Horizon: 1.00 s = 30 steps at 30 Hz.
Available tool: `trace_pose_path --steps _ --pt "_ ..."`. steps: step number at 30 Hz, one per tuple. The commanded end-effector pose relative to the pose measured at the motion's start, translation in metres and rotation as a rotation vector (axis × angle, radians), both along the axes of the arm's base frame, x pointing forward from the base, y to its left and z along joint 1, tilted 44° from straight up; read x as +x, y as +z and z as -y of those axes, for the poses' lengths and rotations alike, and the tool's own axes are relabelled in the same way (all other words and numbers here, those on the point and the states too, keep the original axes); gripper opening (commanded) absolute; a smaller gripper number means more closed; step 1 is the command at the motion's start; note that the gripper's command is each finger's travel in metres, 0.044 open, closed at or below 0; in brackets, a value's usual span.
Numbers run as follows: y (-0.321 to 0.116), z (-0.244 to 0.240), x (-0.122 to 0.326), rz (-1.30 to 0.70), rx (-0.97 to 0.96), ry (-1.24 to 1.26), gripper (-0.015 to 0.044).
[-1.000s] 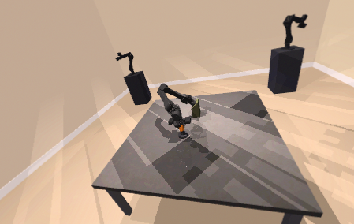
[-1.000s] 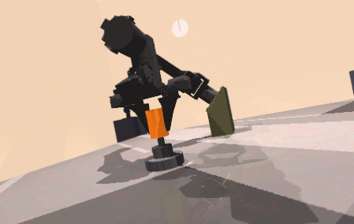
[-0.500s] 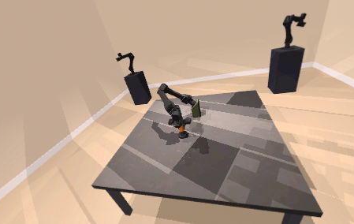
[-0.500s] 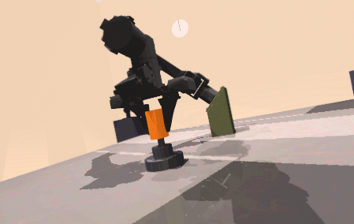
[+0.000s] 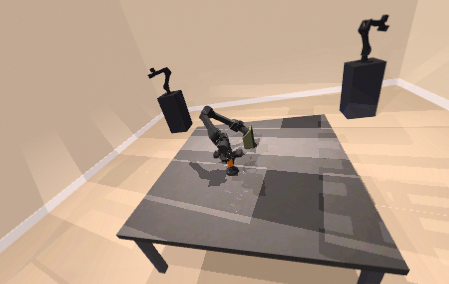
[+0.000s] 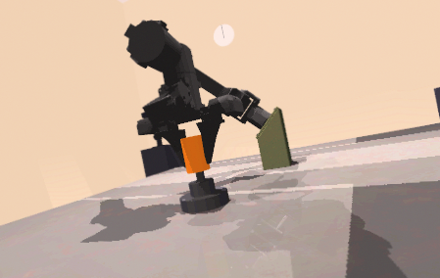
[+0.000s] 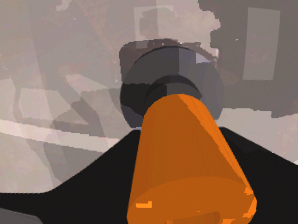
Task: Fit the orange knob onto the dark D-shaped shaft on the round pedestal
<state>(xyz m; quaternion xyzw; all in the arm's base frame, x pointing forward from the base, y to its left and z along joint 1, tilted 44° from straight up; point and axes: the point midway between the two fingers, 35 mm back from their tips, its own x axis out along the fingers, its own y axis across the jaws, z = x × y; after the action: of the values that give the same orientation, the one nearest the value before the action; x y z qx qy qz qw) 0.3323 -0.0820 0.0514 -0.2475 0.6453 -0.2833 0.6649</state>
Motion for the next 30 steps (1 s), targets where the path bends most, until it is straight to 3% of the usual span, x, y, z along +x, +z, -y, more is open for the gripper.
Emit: trace_pose_path --steps 1,13,30 --pt "0.0018 -0.0008 -0.0018 -0.002 -0.004 0.003 0.0" --pt "0.0052 -0.0029 -0.0013 -0.148 -0.005 0.153 0.0" --pt "0.0 0.0005 0.0019 -0.148 -0.005 0.153 0.0"
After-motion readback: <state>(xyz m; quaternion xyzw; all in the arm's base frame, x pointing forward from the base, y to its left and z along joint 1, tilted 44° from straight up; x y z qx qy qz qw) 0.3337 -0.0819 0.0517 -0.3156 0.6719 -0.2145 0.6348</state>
